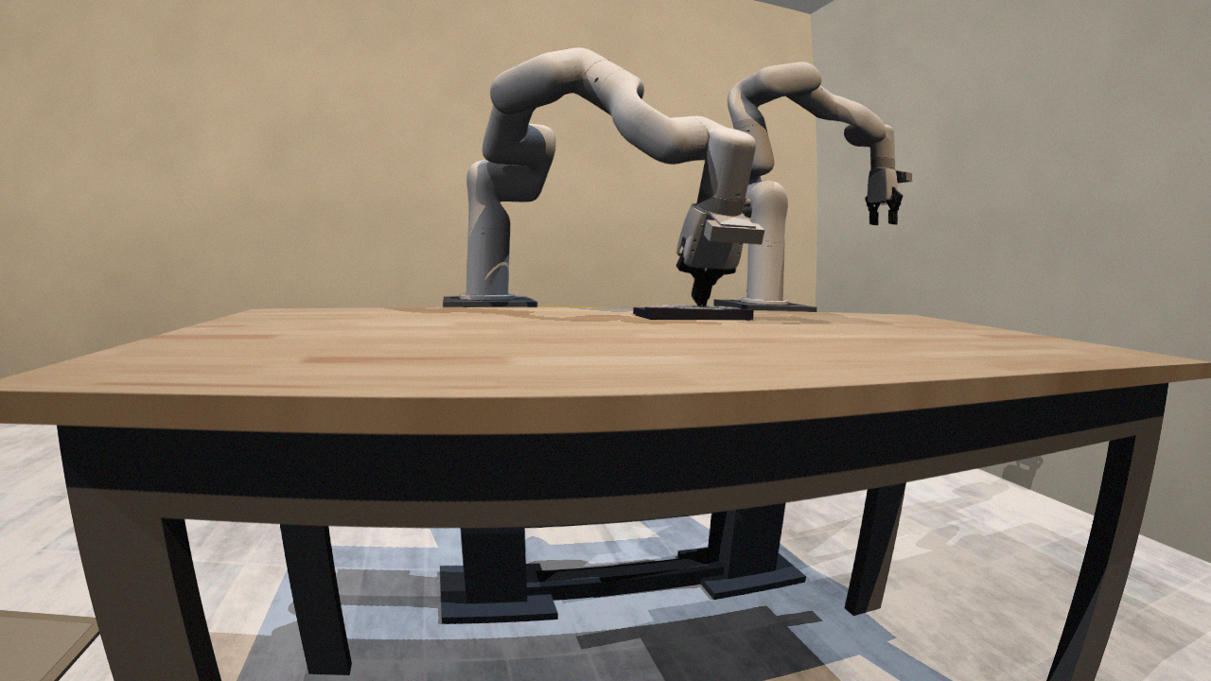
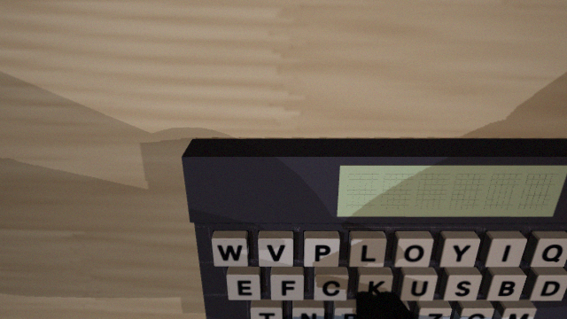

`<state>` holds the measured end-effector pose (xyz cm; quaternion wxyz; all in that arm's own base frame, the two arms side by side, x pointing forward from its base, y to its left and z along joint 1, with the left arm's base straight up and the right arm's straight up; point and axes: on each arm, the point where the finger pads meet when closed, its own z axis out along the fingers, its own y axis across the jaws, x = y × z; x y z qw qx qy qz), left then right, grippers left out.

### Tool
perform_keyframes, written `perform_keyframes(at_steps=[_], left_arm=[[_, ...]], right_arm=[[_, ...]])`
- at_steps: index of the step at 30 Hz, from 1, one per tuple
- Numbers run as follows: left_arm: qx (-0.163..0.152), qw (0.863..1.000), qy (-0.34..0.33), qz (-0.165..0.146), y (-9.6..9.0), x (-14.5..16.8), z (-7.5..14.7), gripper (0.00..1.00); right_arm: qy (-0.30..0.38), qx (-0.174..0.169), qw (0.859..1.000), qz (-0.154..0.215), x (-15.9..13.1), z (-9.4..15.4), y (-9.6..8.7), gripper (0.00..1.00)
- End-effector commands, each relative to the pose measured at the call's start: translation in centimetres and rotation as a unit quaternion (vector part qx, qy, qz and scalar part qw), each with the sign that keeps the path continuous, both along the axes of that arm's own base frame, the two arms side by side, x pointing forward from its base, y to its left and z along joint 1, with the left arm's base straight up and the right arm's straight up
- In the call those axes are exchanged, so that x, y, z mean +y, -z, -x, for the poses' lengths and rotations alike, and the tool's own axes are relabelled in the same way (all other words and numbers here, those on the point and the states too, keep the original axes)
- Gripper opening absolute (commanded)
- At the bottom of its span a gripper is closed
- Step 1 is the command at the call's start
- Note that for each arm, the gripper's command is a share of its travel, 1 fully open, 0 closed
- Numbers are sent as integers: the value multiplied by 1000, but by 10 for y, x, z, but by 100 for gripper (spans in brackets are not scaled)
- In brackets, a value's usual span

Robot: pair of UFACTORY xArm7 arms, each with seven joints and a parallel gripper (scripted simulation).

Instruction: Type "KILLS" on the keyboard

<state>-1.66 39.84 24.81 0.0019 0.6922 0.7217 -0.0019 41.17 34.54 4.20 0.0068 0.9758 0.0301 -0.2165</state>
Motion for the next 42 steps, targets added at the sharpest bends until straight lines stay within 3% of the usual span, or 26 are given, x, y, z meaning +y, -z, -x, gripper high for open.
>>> perform_keyframes(at_steps=[1, 34, 42], left_arm=[[0, 1000, 0, -3, -2, 1, 0, 100], [0, 1000, 0, -3, -2, 1, 0, 100], [0, 1000, 0, -3, -2, 1, 0, 100]], right_arm=[[0, -2, 1000, -2, 1, -1, -2, 0], [0, -2, 1000, -2, 1, -1, 2, 0], [0, -2, 1000, -2, 1, -1, -8, 0]])
